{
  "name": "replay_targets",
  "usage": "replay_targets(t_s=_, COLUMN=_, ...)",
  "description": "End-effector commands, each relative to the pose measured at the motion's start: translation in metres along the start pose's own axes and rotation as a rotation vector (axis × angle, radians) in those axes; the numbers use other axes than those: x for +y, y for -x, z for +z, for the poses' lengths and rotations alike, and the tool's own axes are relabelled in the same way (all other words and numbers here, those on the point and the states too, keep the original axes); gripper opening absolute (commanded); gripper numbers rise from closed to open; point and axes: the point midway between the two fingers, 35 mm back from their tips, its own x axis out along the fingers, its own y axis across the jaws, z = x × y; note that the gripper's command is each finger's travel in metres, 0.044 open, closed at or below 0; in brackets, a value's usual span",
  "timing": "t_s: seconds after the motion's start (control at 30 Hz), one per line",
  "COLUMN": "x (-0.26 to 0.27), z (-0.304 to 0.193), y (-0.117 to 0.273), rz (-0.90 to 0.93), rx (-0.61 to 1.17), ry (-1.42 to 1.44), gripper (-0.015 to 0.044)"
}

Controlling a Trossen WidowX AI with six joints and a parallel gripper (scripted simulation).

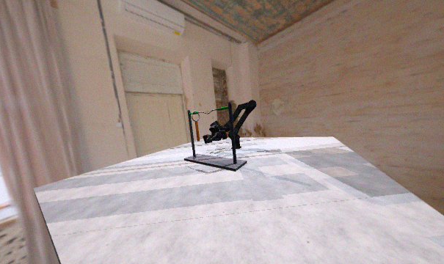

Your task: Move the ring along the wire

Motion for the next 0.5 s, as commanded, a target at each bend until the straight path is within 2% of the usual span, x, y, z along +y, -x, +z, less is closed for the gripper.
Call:
replay_targets(t_s=0.0, x=0.003, z=-0.004, y=0.002, rz=0.009, rx=-0.011, ry=-0.045, gripper=0.0160)
replay_targets(t_s=0.47, x=-0.001, z=0.007, y=-0.019, rz=-0.073, rx=0.069, ry=0.047, gripper=0.0160)
